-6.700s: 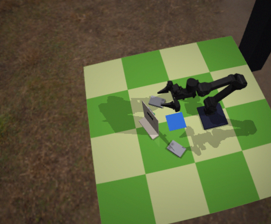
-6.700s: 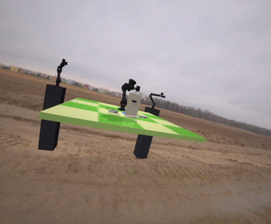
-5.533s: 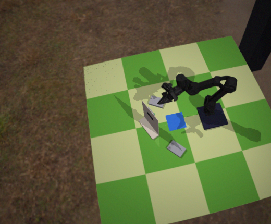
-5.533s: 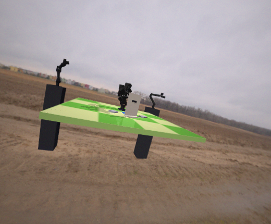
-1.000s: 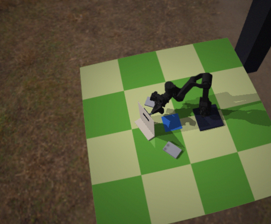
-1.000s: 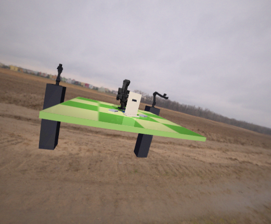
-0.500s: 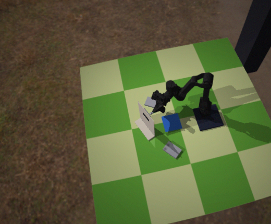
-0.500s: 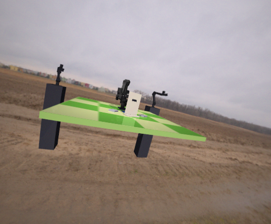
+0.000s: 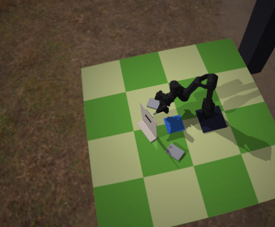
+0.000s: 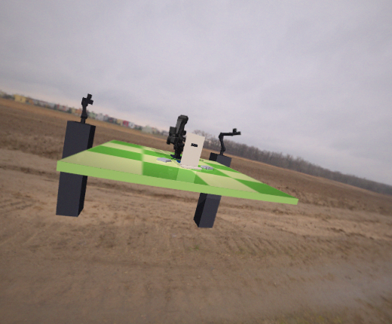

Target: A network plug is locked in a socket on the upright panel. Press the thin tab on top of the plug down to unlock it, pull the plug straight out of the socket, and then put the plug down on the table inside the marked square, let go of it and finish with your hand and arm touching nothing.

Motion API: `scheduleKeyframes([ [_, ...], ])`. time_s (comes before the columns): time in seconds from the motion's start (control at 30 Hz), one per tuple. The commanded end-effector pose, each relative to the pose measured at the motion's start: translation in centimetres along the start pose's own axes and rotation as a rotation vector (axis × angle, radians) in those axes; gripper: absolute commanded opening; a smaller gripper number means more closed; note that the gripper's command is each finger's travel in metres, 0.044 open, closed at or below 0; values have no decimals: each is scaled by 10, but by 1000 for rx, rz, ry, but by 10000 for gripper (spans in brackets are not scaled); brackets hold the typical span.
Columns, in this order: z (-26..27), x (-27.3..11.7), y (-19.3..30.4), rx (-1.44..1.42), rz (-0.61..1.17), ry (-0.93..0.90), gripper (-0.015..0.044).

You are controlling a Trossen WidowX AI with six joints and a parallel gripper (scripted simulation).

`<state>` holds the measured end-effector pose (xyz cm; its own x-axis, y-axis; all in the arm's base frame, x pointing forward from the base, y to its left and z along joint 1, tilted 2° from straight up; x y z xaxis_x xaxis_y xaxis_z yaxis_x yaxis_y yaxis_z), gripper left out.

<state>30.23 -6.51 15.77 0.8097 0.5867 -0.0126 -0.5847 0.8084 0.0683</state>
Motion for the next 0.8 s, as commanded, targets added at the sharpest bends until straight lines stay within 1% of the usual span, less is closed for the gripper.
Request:
scheduleKeyframes([
  [0.0, -1, -4, 1, 4, 2, 3, 0],
  [0.77, -2, -19, 4, 4, 1, 4, 0],
])
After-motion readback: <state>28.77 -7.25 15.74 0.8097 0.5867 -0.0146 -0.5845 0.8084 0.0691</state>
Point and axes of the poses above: the point midway between the two fingers, 35 mm back from their tips, its own x axis out along the fingers, its own z axis across the jaws, y = z × x, the point moved 4 cm from there along -x, back along the fingers, and after that the axes turned 6 degrees about x, right-handed, at the moved point
